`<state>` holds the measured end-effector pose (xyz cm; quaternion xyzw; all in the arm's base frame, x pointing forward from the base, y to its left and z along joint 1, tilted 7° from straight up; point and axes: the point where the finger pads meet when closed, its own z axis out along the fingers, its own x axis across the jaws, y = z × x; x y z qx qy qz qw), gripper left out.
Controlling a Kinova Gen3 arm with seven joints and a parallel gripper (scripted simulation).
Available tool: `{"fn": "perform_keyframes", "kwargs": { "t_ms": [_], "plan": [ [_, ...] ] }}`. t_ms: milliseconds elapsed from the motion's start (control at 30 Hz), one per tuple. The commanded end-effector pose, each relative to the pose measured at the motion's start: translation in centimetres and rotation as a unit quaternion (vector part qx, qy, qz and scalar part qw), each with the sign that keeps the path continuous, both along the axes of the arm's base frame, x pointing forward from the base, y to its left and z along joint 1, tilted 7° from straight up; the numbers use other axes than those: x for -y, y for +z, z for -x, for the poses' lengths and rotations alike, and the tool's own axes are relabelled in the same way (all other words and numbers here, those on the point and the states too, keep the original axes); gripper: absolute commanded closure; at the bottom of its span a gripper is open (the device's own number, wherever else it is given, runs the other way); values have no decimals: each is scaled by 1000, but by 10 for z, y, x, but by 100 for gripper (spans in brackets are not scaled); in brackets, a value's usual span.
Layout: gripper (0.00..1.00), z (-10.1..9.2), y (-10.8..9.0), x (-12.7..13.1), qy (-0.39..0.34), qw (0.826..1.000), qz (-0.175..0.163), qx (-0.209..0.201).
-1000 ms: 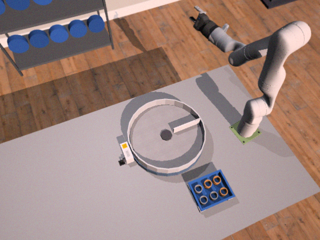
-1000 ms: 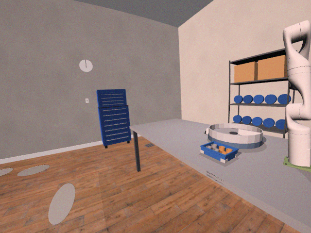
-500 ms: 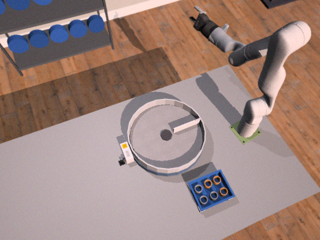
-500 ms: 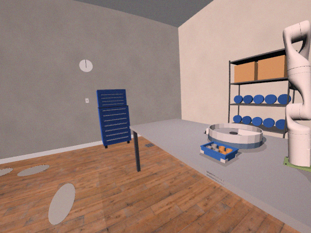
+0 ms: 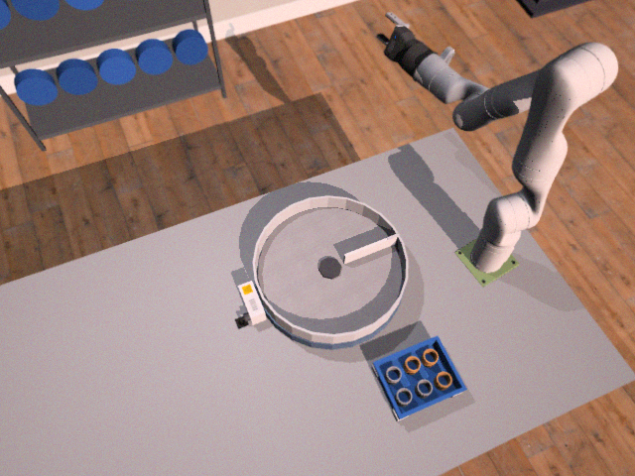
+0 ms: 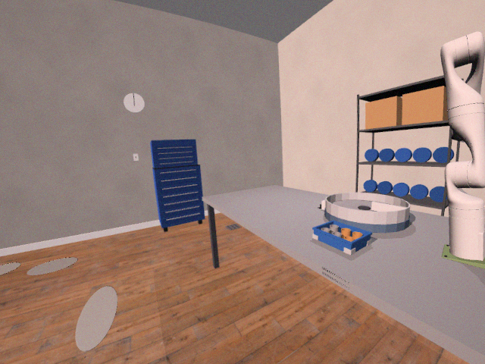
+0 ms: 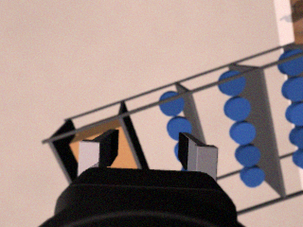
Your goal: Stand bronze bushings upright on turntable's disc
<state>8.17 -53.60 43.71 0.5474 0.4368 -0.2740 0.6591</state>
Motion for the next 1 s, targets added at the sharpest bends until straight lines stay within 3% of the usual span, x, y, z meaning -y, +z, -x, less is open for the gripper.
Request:
{"fn": "perform_keyframes", "kwargs": {
  "t_ms": [0, 567, 967],
  "plan": [
    [0, -2, 3, 0, 1, 1000, 0, 2],
    [0, -14, -13, -1, -2, 999, -54, -3],
    [0, -34, -33, -13, 1, 992, -124, -7]
  ]
}}
